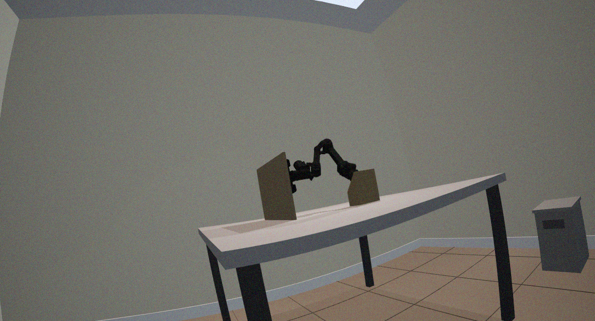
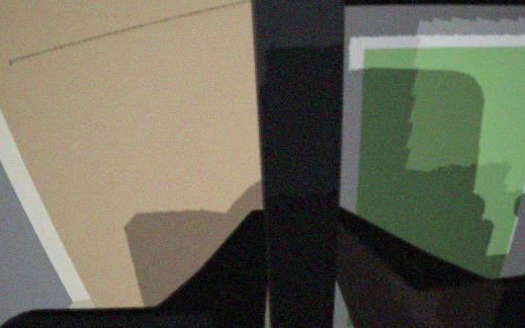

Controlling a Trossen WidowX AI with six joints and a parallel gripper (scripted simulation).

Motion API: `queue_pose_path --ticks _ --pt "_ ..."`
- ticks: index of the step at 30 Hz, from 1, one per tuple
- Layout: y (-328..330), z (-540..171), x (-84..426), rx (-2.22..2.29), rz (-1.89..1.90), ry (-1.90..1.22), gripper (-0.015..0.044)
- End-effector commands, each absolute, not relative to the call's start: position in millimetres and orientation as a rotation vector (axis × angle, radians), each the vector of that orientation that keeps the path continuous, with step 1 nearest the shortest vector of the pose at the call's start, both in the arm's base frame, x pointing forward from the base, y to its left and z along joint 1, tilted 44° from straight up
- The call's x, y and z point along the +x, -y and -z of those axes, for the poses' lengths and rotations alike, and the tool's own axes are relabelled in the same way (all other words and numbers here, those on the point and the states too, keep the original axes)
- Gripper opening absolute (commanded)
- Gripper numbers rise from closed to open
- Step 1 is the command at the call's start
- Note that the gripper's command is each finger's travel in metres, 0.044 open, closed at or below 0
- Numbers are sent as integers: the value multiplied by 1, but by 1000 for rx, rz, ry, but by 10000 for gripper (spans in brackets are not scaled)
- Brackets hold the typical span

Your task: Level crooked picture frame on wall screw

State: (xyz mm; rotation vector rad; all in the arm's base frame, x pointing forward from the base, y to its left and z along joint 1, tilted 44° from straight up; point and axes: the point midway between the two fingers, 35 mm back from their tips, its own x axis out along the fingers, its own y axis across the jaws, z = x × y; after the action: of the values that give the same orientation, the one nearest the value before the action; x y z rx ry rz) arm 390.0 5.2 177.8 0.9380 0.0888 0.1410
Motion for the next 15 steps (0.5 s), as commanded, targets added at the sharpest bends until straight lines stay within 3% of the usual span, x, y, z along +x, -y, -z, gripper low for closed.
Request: queue_pose_path --ticks 1,15 --pt "-5 -178 390 934 -142 -87 0" --pt "-5 -177 390 854 -144 -81 0"
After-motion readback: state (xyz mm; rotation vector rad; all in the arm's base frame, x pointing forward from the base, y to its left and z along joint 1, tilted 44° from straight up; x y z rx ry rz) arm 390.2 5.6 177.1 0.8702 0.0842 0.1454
